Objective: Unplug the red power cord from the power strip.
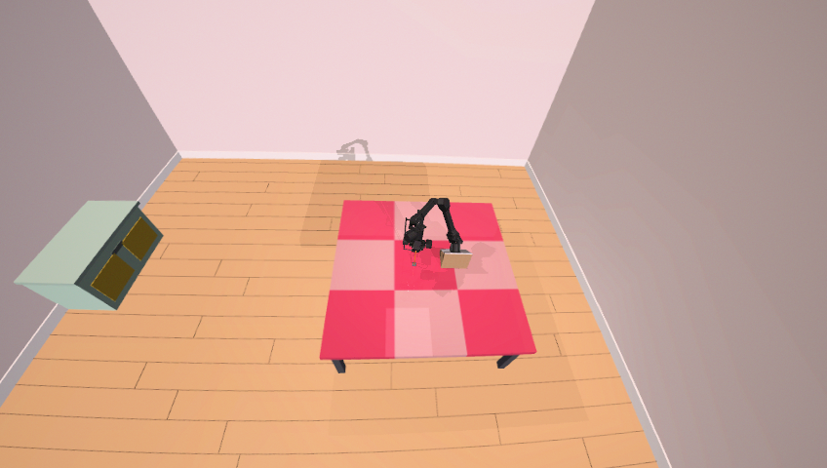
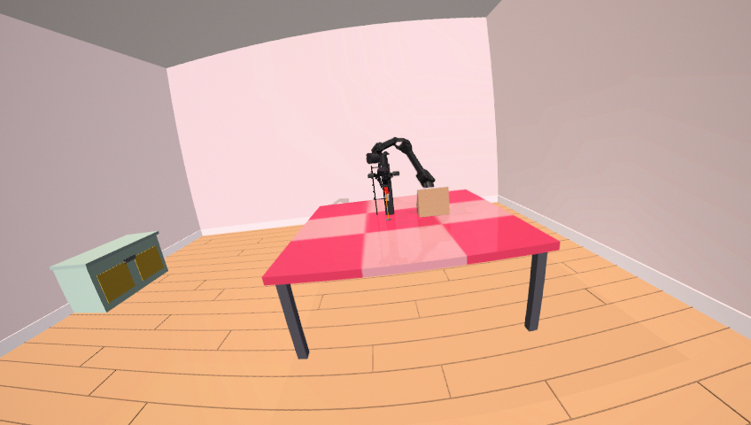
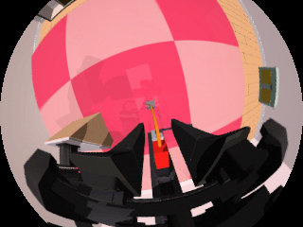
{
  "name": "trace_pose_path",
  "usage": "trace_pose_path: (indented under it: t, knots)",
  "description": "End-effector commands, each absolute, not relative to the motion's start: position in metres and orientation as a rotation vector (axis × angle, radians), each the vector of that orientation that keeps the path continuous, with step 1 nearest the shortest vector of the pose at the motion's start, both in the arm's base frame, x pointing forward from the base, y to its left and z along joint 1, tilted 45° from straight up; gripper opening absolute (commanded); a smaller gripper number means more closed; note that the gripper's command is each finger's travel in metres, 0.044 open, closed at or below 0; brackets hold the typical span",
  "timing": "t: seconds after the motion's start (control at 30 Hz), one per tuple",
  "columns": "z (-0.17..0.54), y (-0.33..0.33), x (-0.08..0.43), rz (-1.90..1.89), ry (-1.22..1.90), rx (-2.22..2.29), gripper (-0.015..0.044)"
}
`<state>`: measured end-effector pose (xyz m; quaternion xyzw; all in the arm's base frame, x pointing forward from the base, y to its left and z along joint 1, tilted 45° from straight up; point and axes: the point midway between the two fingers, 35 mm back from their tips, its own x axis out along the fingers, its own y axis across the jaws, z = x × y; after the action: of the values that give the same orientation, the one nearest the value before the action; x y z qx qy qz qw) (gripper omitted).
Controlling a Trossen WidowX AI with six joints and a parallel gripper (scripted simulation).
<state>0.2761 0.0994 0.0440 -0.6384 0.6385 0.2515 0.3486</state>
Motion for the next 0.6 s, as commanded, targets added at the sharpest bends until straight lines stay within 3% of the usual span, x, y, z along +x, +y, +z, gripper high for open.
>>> trace_pose_path:
  t: [0.0,0.57]
  knots:
    - [0.057,0.0715,0.2755,0.638,1.72,-1.711,0.016]
    - [0.0655,0.0628,0.2751,0.639,1.72,-1.711,0.016]
